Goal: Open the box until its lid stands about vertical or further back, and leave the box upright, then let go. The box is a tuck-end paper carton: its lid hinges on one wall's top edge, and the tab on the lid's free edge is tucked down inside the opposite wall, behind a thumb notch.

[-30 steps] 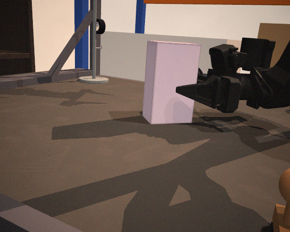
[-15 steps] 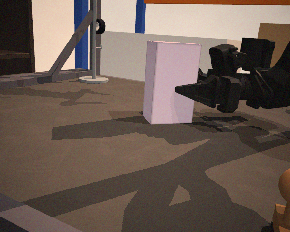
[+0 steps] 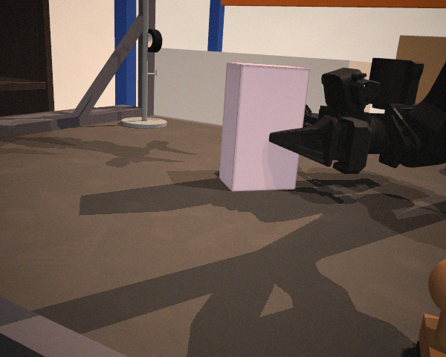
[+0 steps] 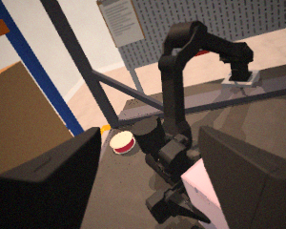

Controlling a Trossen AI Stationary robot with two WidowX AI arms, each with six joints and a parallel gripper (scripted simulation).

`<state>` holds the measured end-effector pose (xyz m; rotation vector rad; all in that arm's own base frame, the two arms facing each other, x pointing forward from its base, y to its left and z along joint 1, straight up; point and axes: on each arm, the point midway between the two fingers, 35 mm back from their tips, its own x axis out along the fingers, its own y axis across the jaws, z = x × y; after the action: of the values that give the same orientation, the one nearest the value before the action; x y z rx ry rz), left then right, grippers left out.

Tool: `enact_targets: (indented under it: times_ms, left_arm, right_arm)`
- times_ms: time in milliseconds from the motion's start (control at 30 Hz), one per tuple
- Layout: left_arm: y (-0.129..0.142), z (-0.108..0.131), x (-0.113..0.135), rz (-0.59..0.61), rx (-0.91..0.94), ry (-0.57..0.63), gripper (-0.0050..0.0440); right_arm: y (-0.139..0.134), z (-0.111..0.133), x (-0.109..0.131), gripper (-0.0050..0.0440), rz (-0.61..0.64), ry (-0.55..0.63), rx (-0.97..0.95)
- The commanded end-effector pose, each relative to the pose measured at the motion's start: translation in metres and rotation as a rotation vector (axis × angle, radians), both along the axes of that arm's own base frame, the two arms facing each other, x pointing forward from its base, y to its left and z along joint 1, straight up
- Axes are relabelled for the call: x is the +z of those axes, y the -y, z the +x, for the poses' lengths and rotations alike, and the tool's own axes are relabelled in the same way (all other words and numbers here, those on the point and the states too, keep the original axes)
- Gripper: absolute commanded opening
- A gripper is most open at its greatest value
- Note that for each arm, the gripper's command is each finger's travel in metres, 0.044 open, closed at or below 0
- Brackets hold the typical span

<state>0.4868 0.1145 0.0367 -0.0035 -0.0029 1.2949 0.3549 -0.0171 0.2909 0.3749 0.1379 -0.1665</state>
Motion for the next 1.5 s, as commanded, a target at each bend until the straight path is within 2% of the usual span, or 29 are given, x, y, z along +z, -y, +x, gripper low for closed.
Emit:
enact_targets:
  times_ms: [0,167,200,400,467,500,700,967,1033,1067,1333,1467]
  left_arm:
    - [0.000,0.004,0.014,-0.001,-0.003,0.031,0.0286]
    - [0.000,0.004,0.014,-0.001,-0.003,0.031,0.0286]
    - [0.000,0.004,0.014,-0.001,-0.003,0.031,0.0286]
    - [0.000,0.004,0.014,-0.001,-0.003,0.031,0.0286]
    - [0.000,0.004,0.014,-0.001,-0.003,0.031,0.0286]
    - [0.000,0.004,0.014,-0.001,-0.003,0.031,0.0286]
    - [0.000,0.004,0.014,-0.001,-0.003,0.031,0.0286]
    - [0.000,0.004,0.014,-0.001,-0.003,0.031,0.0286]
    - [0.000,0.004,0.014,-0.001,-0.003,0.031,0.0286]
    - [0.000,0.004,0.014,-0.001,-0.003,0.031,0.0286]
    - [0.000,0.004,0.014,-0.001,-0.003,0.031,0.0286]
    - [0.000,0.004,0.014,-0.001,-0.003,0.031,0.0286]
  right_arm:
    - [0.008,0.021,0.001,0.0176,0.189,-0.035,-0.119]
    - [0.017,0.042,-0.016,0.0056,0.406,-0.081,-0.280]
    - [0.019,0.046,-0.020,0.0050,0.446,-0.087,-0.315]
    - [0.029,0.068,-0.042,0.0050,0.665,-0.091,-0.532]
    - [0.029,0.068,-0.042,0.0050,0.665,-0.091,-0.532]
    - [0.030,0.071,-0.046,0.0050,0.738,-0.070,-0.582]
    - [0.039,0.092,-0.075,0.0050,0.897,-0.009,-0.836]
    - [0.047,0.110,-0.107,0.0050,1.056,0.171,-1.104]
    - [0.047,0.110,-0.107,0.0050,1.056,0.171,-1.104]
    - [0.048,0.112,-0.111,0.0050,1.109,0.227,-1.143]
    - [0.052,0.126,-0.143,0.0050,1.202,0.506,-1.319]
    - [0.053,0.128,-0.146,0.0050,1.208,0.532,-1.328]
